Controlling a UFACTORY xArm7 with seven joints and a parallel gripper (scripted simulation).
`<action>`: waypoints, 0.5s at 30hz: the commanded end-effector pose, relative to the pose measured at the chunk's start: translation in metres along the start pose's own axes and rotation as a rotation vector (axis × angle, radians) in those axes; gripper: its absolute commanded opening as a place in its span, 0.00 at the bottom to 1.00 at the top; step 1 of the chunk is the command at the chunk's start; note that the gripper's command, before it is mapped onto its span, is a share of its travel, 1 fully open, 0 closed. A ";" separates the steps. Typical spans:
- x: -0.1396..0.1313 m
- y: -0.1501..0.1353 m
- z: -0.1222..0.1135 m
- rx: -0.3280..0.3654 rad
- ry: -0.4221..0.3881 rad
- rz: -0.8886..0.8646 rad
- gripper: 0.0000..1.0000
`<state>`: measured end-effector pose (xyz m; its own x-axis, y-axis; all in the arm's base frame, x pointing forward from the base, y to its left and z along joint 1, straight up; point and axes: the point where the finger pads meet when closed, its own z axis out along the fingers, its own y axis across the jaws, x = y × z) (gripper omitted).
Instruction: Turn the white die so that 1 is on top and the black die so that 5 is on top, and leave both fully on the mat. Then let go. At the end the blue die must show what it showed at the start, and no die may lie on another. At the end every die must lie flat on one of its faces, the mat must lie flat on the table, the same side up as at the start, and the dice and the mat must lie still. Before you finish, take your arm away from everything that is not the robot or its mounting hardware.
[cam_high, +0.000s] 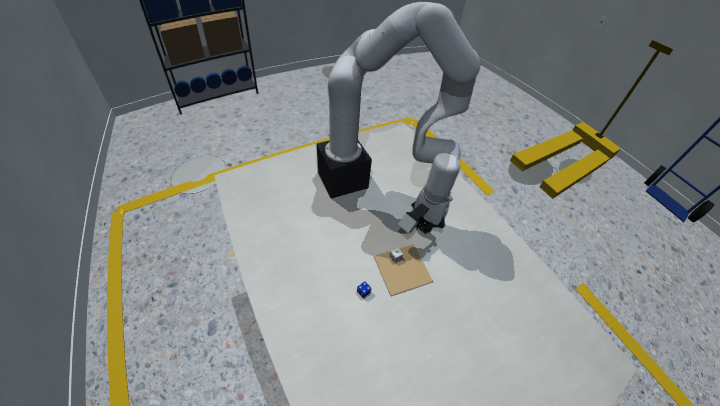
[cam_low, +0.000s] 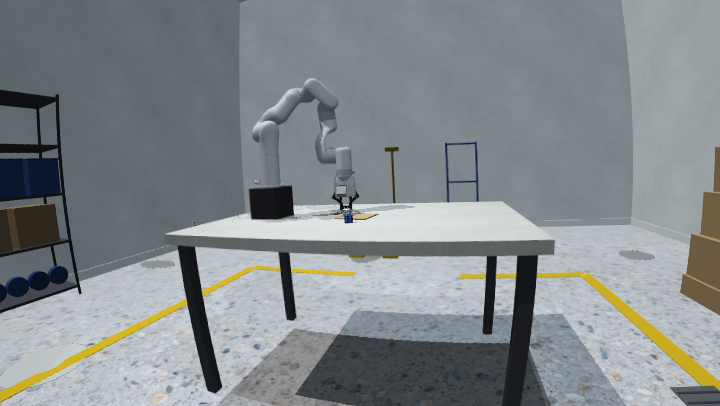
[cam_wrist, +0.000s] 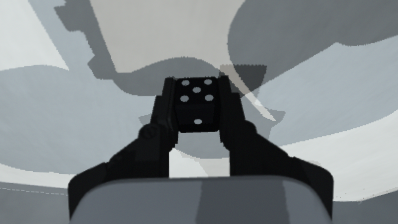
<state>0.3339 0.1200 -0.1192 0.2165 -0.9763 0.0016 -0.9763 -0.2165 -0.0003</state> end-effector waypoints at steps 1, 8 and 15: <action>0.000 -0.001 -0.001 0.003 0.000 0.000 0.27; 0.000 -0.001 -0.008 0.003 0.000 0.000 0.27; 0.000 -0.001 -0.037 0.003 0.000 0.000 0.27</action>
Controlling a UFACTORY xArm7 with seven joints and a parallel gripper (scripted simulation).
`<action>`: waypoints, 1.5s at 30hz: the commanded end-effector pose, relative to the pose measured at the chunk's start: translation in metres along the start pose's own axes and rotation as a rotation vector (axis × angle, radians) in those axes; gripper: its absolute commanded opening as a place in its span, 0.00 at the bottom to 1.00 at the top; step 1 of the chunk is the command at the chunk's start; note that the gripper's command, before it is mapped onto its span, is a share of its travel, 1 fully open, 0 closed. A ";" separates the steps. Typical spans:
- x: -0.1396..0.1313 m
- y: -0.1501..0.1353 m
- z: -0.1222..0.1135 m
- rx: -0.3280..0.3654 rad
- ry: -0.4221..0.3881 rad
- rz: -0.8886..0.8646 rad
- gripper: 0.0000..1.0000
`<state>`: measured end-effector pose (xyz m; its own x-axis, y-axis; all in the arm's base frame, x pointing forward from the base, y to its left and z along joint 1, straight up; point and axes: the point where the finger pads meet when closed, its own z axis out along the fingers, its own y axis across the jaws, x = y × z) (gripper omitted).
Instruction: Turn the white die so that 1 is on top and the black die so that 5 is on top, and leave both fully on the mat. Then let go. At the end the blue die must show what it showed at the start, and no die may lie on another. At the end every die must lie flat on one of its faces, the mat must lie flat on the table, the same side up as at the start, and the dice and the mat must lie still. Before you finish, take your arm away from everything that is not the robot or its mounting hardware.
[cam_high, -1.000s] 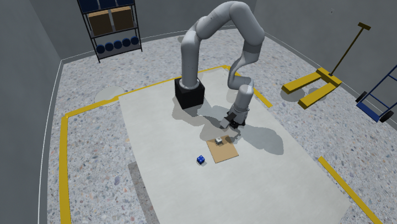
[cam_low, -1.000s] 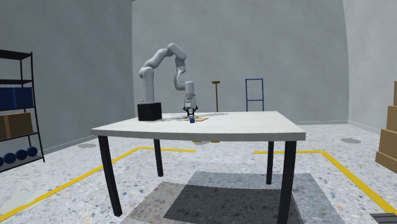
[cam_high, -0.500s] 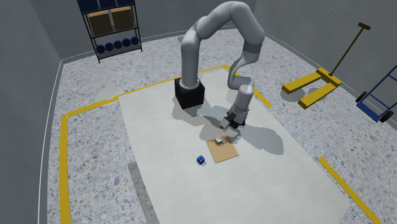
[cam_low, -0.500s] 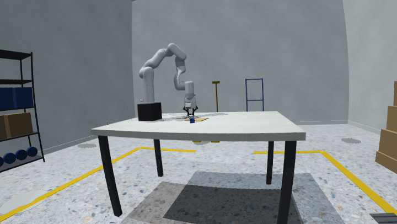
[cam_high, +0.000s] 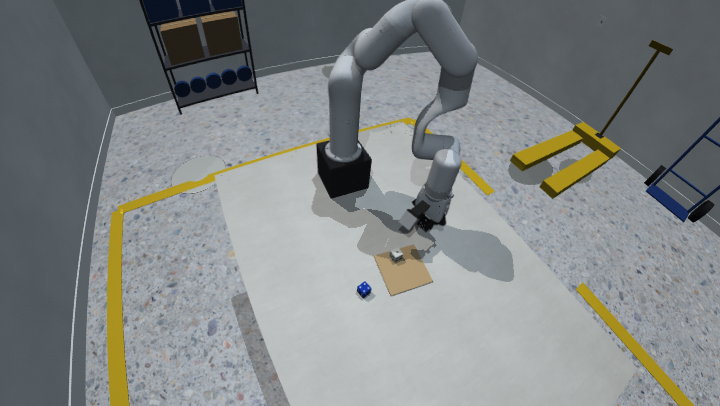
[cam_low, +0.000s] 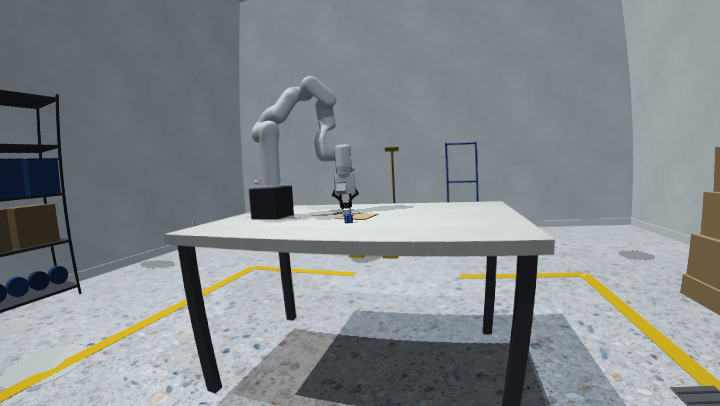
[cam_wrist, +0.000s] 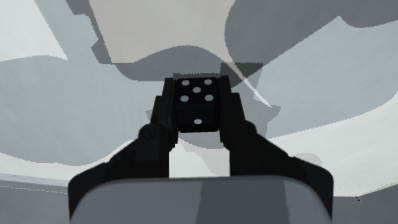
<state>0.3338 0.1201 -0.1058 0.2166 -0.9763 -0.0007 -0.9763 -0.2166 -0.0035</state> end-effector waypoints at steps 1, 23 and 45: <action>0.000 -0.001 -0.031 0.000 0.002 0.000 0.27; 0.000 -0.001 -0.087 0.000 0.002 0.000 0.27; 0.001 0.001 -0.082 -0.014 0.007 -0.430 0.27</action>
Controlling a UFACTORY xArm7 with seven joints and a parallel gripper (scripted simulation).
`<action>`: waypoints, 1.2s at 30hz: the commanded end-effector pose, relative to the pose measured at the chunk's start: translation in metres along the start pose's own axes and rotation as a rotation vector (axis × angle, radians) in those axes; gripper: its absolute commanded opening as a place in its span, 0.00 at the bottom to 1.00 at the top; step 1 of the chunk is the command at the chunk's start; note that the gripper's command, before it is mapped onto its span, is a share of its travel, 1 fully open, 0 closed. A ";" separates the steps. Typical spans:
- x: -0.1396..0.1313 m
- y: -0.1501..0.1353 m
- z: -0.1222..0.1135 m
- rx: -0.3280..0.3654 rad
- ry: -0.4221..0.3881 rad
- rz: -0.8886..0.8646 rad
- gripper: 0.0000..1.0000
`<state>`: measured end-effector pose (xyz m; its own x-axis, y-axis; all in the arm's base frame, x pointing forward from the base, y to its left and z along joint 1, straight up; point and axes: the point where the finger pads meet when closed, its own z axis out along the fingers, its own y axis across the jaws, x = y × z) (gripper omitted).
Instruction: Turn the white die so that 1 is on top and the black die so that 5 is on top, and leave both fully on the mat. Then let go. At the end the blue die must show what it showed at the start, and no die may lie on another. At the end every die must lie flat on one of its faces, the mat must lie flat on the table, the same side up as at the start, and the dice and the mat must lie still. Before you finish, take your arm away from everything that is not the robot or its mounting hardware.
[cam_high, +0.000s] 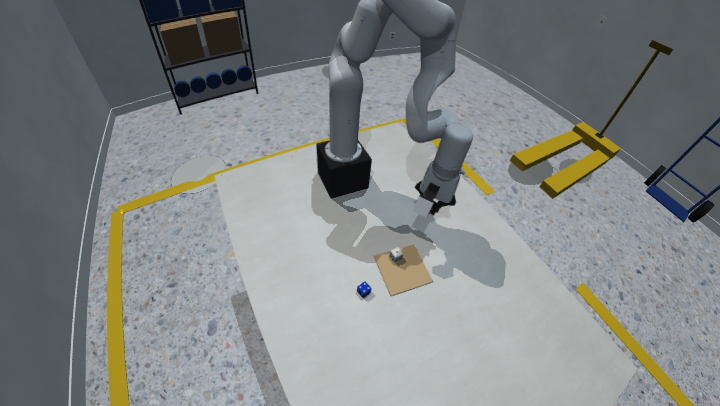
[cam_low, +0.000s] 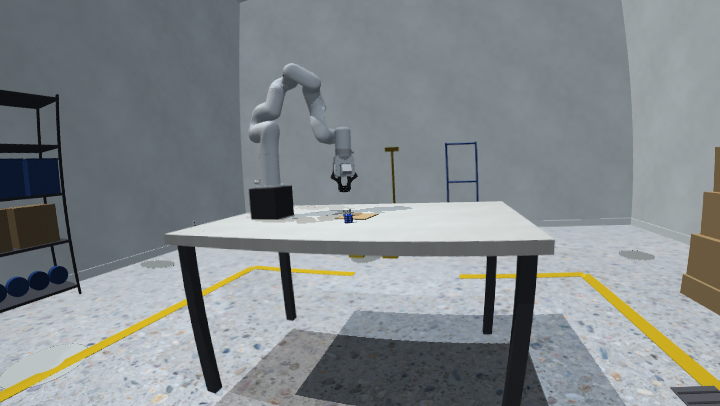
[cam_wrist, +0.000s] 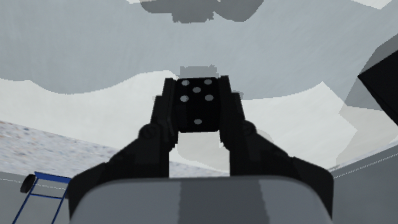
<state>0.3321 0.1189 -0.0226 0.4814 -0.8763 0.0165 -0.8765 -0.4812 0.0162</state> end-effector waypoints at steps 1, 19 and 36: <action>0.000 -0.001 0.001 0.006 -0.010 -0.149 0.27; -0.001 0.001 0.005 -0.001 -0.009 -0.602 0.27; -0.002 0.000 0.008 -0.002 -0.010 -1.038 0.27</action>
<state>0.3295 0.1196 -0.0306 0.9888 -0.1487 -0.0083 -0.1482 -0.9880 0.0423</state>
